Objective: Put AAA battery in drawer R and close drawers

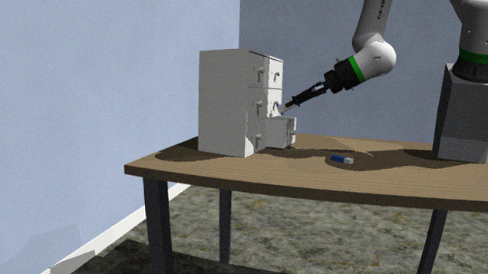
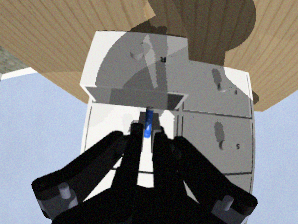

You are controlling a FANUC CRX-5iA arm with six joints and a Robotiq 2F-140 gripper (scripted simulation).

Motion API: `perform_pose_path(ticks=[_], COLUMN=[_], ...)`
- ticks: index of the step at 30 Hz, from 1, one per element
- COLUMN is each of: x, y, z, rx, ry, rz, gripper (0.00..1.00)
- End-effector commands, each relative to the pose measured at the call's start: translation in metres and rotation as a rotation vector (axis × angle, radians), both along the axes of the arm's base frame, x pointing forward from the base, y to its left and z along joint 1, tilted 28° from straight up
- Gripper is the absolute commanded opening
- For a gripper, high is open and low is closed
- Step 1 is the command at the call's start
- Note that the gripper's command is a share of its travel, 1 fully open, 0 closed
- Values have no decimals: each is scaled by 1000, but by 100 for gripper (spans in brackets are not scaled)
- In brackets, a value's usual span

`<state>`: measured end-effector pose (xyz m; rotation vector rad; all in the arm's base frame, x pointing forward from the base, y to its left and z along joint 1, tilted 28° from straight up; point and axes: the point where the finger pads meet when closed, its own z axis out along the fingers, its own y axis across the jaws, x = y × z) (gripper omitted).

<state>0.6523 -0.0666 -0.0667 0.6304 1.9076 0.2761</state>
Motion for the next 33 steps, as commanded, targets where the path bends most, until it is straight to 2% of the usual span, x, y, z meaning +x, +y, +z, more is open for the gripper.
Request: perform_pose_path(ticks=[1, 23, 30, 33], x=[0, 0, 0, 0], y=[0, 0, 0, 0], z=[0, 0, 0, 0], rx=[0, 0, 0, 0], ry=[0, 0, 0, 0], rz=[0, 0, 0, 0], gripper=[3, 3, 12, 12])
